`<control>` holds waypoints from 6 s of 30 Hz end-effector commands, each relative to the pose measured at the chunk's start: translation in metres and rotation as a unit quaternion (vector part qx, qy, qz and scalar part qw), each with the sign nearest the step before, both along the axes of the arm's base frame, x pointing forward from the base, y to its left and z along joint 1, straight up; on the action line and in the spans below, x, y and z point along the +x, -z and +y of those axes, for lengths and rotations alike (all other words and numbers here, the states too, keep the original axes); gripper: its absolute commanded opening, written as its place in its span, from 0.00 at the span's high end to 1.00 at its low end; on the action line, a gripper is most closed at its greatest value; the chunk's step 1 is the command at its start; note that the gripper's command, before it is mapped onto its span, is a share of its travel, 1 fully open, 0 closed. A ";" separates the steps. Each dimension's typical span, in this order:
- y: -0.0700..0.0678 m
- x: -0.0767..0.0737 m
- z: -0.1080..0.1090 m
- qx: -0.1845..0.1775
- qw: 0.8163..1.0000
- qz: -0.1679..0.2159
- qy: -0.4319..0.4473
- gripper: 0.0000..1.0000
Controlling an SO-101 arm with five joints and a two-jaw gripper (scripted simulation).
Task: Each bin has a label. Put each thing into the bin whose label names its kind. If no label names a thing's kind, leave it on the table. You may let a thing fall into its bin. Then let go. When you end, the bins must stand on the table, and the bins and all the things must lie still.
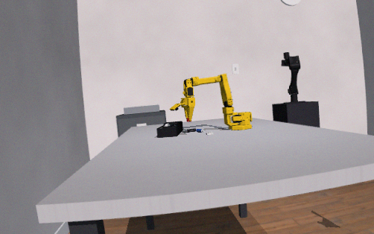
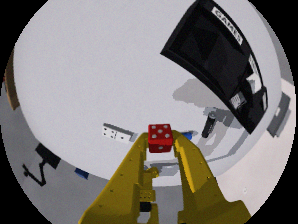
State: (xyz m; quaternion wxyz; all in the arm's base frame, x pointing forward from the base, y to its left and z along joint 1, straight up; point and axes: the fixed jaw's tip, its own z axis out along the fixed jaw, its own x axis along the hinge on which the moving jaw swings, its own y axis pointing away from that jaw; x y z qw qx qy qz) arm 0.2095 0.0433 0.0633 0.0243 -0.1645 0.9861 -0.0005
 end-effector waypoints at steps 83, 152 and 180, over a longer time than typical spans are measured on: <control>-0.019 0.088 -0.031 0.026 0.980 -0.121 0.157 1.00; -0.024 0.091 -0.038 0.027 0.976 -0.135 0.171 1.00; -0.004 0.093 -0.038 0.026 0.977 -0.127 0.171 1.00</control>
